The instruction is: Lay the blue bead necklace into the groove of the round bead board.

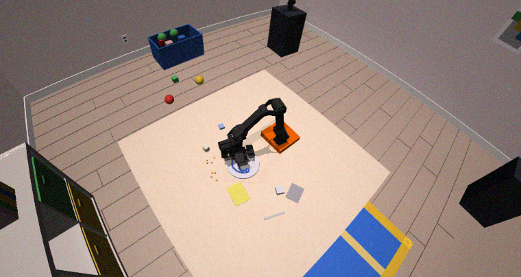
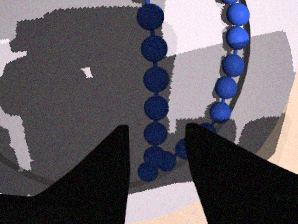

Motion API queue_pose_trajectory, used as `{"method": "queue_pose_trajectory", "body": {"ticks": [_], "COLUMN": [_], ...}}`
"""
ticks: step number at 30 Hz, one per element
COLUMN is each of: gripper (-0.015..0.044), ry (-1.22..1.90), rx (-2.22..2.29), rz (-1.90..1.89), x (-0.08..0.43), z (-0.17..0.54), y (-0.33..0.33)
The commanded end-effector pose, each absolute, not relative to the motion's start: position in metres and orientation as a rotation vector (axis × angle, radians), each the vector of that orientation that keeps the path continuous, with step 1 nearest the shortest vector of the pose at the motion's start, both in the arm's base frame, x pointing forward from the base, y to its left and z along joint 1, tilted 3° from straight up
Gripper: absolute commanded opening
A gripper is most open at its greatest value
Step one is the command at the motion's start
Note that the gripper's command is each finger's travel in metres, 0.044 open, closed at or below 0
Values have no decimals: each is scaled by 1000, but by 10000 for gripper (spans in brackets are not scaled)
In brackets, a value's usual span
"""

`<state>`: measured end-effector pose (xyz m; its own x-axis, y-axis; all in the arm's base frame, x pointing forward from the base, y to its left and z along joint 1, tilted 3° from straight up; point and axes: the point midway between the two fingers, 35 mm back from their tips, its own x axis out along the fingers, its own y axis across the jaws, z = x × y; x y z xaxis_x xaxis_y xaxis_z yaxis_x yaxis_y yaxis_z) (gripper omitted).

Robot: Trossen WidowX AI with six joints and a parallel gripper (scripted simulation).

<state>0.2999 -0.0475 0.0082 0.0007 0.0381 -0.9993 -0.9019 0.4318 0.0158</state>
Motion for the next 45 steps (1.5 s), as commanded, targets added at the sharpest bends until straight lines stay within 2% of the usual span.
{"method": "queue_pose_trajectory", "body": {"ticks": [1, 5, 45], "gripper": [94, 0, 0], "ry": [1367, 1367, 1367], "rx": [-845, -845, -845], "rz": [897, 897, 897], "x": [300, 300, 300], "z": [8, 8, 8], "y": [-48, -48, -48]}}
